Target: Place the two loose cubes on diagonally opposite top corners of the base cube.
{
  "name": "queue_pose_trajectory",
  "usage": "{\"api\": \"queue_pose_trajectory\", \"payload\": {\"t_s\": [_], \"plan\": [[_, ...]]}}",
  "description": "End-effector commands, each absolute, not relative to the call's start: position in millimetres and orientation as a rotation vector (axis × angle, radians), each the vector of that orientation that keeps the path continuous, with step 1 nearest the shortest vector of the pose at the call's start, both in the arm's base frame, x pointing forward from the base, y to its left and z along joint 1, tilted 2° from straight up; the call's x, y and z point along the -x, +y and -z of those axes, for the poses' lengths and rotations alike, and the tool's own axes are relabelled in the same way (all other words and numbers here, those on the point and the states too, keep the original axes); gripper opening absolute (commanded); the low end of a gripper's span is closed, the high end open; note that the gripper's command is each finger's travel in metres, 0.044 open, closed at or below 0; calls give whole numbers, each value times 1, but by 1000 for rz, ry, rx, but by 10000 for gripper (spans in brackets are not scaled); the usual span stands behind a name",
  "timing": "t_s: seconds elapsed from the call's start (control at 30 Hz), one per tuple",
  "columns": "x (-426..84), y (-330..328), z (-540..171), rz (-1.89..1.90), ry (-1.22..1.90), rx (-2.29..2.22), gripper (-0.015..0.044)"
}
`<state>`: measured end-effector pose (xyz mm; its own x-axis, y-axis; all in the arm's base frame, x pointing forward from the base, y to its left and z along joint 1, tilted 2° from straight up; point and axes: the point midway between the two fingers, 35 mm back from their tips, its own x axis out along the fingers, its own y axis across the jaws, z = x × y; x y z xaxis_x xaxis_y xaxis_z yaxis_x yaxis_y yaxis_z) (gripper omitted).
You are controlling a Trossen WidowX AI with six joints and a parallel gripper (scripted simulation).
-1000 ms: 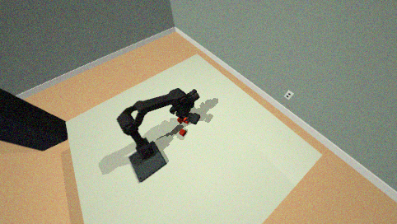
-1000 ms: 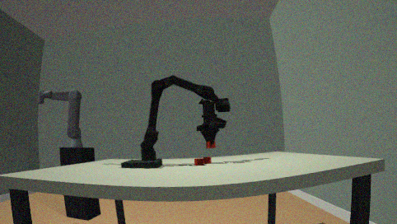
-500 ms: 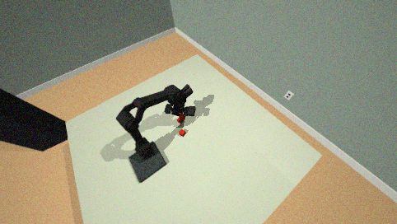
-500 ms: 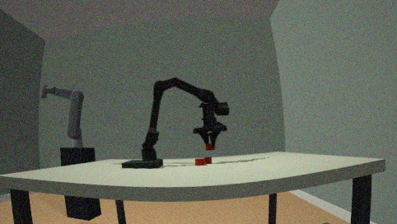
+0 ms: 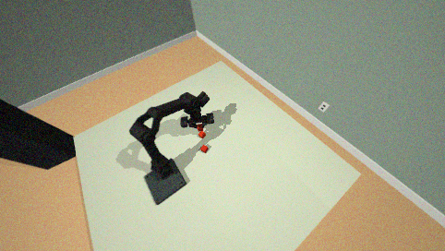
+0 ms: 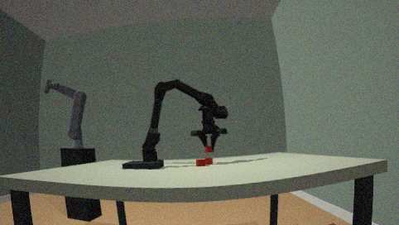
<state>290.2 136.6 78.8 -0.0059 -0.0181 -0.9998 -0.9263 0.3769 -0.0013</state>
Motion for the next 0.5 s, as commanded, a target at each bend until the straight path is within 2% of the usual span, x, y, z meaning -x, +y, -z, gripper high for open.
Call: {"api": "queue_pose_trajectory", "payload": {"t_s": [0.0,0.47], "plan": [[-290,138,-78,-927,1375,942,105],[-290,138,-65,-928,1375,943,105]]}}
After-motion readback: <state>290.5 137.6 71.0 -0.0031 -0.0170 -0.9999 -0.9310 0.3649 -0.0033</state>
